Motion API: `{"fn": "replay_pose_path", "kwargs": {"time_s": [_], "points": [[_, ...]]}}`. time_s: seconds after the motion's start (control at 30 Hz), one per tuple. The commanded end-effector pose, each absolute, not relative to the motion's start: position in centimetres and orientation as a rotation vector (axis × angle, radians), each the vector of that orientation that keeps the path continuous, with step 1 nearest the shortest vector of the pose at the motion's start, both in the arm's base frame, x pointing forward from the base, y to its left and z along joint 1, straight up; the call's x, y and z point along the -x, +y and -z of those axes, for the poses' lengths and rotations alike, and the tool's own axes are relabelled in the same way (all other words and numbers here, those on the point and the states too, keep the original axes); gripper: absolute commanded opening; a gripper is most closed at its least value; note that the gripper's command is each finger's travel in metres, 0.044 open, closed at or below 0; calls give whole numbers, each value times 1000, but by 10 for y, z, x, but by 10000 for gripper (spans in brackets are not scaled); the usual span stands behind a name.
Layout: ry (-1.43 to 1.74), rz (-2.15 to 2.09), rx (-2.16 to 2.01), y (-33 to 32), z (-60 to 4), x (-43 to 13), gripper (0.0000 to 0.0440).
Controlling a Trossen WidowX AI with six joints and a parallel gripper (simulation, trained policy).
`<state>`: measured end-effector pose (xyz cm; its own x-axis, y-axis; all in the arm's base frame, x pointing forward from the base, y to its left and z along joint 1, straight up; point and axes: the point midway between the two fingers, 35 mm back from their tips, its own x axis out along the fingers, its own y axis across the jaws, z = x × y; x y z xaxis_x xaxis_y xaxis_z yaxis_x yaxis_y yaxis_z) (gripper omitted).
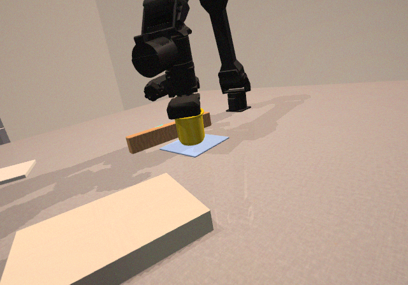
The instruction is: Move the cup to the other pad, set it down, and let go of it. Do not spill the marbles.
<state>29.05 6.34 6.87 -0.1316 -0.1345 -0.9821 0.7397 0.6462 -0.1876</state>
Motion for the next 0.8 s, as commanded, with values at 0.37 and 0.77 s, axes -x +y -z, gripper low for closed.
{"fn": "replay_pose_path", "kwargs": {"time_s": [0.37,0.77], "points": [[1486,843,-606,49,-103,-283,2],[1404,882,-724,30,-134,-287,0]]}}
